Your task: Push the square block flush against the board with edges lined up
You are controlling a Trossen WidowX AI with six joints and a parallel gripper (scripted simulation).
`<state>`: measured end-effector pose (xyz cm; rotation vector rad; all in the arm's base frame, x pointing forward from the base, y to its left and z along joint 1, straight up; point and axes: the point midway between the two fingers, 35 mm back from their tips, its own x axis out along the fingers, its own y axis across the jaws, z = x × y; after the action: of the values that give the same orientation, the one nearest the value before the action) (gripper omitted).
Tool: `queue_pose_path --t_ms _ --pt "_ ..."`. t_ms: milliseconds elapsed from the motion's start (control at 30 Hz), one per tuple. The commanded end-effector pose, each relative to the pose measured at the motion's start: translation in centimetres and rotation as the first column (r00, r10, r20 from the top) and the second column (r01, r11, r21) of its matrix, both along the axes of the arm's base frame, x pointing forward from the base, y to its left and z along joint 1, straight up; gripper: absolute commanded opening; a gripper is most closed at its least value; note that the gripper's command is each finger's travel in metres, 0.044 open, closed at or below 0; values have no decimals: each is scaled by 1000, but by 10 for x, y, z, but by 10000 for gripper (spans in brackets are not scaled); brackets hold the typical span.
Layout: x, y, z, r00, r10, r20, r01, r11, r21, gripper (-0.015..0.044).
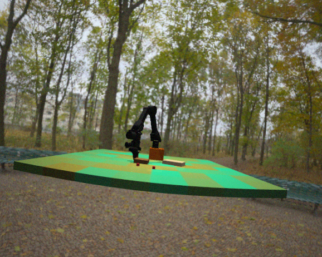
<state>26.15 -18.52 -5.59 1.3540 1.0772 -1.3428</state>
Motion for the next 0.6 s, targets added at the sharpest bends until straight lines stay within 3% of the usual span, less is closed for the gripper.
queue_pose_path --t_ms 0,567 --pt "0 6 -1 1000 0 -1 0 1000 7 0" --pt "5 22 -1 1000 0 -1 0 1000 9 0"
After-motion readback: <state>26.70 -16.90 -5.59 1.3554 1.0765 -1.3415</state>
